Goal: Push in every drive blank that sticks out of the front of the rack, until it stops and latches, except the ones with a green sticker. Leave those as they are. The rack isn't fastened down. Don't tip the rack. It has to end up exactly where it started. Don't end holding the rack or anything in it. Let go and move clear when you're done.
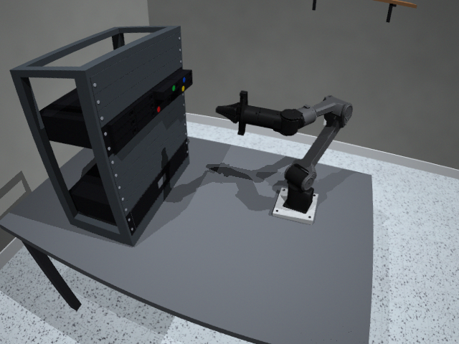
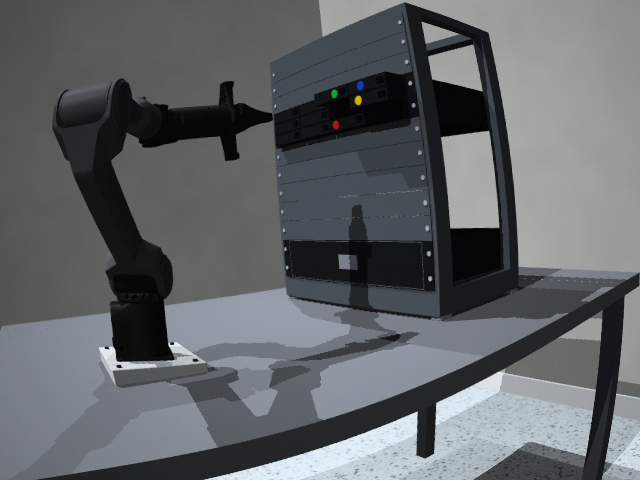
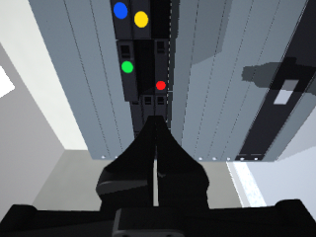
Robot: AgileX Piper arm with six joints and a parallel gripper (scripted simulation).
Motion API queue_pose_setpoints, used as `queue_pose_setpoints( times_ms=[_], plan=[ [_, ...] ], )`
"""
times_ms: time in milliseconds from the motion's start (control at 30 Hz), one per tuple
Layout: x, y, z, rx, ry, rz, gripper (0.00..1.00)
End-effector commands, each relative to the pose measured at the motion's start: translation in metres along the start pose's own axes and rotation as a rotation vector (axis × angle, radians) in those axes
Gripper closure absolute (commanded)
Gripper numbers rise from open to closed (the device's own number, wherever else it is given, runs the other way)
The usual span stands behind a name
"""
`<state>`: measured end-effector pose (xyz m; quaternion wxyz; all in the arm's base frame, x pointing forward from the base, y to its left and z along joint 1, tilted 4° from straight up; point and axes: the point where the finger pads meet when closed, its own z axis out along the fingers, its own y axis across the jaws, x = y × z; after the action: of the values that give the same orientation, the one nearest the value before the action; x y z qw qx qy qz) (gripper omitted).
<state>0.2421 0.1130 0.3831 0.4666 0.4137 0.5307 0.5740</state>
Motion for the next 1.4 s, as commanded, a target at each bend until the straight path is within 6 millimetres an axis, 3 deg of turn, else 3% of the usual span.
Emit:
queue_pose_setpoints(
  times_ms=[0, 833, 1367],
  plan=[
    [0.0, 0.002, 0.001, -0.007, -0.003, -0.006, 1.0],
    [-0.022, 0.047, 0.003, -0.195, -0.095, -0.172, 1.0],
    [-0.038, 0.098, -0.005, -0.404, -0.208, -0.433, 1.0]
  ],
)
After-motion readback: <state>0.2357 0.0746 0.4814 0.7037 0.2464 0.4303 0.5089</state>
